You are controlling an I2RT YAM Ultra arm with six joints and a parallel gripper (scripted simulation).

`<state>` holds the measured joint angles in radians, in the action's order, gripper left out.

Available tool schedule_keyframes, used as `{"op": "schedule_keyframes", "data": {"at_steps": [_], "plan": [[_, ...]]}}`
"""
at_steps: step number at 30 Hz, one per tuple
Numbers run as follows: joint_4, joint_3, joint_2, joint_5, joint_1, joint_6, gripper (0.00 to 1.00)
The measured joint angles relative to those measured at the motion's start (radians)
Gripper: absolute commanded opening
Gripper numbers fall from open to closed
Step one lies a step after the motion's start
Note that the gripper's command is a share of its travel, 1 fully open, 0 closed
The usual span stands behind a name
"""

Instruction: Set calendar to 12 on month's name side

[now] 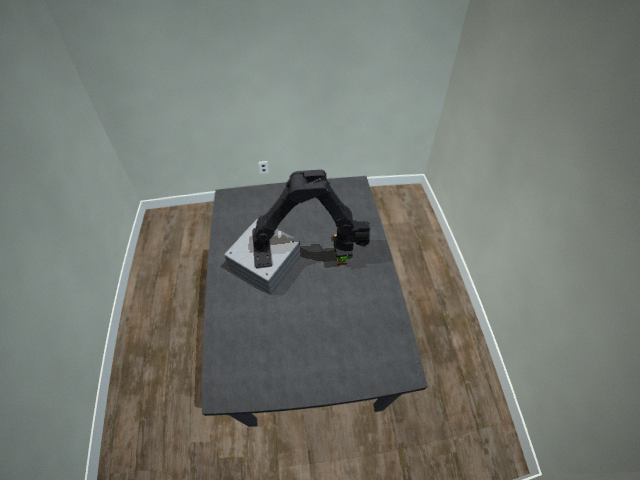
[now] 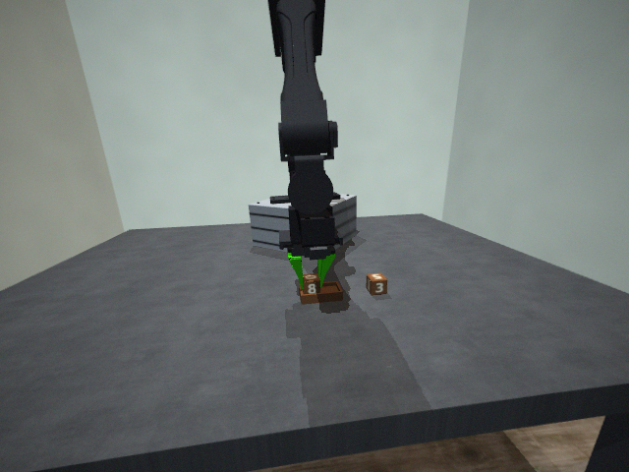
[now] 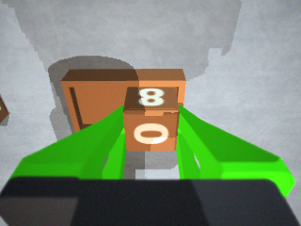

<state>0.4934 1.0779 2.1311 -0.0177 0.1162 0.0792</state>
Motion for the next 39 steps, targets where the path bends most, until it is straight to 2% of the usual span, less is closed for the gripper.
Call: {"op": "schedule_keyframes", "data": {"at_steps": [20, 25, 31, 39], "plan": [[0.023, 0.004, -0.023, 0.0, 0.0, 0.0, 0.26], [0.106, 0.029, -0.104, 0.0, -0.002, -0.001, 0.26], [0.232, 0.101, -0.214, 0.0, -0.003, -0.003, 0.26], [0.329, 0.123, -0.234, 0.0, -0.004, -0.003, 0.26]]}}
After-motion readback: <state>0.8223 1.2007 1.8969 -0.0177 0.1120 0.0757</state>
